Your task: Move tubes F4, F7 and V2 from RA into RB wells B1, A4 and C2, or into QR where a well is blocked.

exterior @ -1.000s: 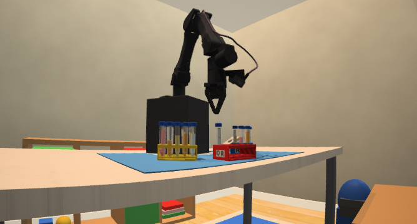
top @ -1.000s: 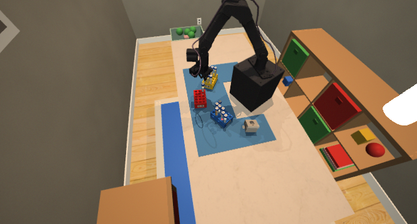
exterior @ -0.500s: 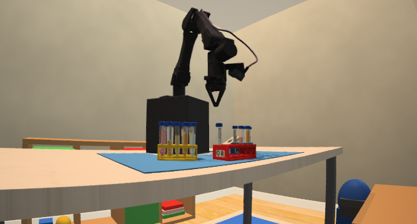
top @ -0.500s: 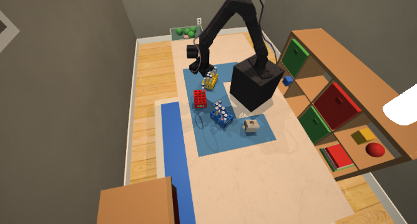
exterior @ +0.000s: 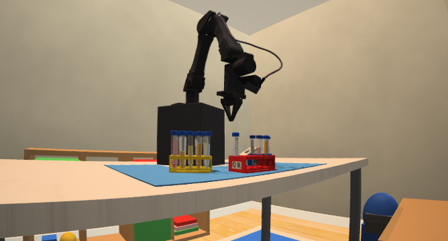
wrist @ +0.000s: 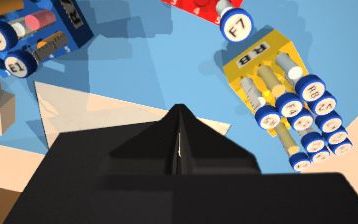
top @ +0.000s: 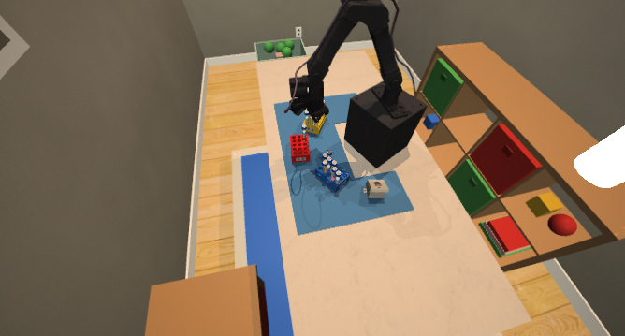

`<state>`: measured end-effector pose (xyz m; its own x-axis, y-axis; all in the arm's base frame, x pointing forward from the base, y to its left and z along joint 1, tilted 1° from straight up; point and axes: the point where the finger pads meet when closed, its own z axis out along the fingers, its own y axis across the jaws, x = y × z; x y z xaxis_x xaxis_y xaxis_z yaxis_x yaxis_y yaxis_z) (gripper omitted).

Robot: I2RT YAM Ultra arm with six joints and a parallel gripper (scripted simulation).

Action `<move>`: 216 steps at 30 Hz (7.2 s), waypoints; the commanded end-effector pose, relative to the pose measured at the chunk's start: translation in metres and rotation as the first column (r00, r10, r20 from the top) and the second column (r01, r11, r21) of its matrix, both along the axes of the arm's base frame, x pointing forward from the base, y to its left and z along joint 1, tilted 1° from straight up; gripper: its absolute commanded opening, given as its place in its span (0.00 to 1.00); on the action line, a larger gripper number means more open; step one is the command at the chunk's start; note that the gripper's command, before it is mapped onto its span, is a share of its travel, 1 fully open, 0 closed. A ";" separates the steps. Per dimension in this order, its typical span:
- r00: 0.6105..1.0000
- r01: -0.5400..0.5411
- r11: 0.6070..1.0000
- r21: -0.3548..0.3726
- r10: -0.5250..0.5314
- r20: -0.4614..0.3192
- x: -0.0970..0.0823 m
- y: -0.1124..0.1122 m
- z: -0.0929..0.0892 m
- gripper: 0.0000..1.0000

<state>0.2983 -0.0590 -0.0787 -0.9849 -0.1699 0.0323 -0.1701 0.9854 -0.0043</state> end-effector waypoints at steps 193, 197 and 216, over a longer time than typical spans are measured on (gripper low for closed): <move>0.470 -0.882 0.470 -0.001 0.882 -0.003 -0.142 0.296 -0.016 0.00; 0.470 -0.882 0.470 -0.001 0.882 0.020 -0.149 0.315 -0.014 0.00; 0.482 -0.876 0.483 -0.007 0.875 0.043 -0.165 0.316 -0.027 0.00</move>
<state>0.1235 0.2428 -0.1006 -0.3124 -0.9493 0.0345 -0.9499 0.3123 -0.0098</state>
